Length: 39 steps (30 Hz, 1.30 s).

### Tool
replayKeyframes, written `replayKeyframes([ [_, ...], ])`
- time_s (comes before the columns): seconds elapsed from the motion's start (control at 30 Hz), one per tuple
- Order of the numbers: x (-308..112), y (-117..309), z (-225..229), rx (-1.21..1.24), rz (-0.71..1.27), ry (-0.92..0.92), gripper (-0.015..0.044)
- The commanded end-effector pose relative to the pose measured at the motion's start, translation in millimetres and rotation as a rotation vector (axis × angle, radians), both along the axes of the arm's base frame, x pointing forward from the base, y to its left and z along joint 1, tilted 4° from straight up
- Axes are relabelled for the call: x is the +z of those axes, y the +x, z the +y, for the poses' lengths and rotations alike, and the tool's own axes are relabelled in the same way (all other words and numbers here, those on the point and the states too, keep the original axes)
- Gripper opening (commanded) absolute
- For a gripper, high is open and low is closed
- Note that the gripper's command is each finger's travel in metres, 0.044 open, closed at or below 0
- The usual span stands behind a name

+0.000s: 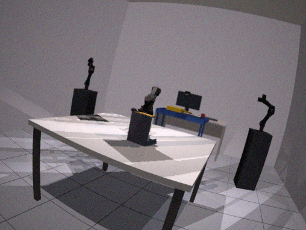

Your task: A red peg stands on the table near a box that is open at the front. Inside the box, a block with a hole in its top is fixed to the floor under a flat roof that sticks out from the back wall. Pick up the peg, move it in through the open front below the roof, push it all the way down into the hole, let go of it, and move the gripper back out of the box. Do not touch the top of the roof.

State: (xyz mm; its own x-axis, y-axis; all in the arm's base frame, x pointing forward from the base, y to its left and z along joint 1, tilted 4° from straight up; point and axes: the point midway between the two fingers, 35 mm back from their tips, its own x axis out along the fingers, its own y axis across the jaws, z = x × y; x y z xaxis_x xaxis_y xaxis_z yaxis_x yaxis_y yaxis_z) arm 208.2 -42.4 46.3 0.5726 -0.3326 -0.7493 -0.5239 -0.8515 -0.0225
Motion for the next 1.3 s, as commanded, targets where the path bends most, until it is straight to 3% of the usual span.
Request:
replayKeyframes([
  [0.0,-0.8,-1.1,-0.3,-0.003,0.002,-0.002,0.022],
  [1.27,-46.4,4.6,1.7,-0.003,0.003,-0.001,0.022],
])
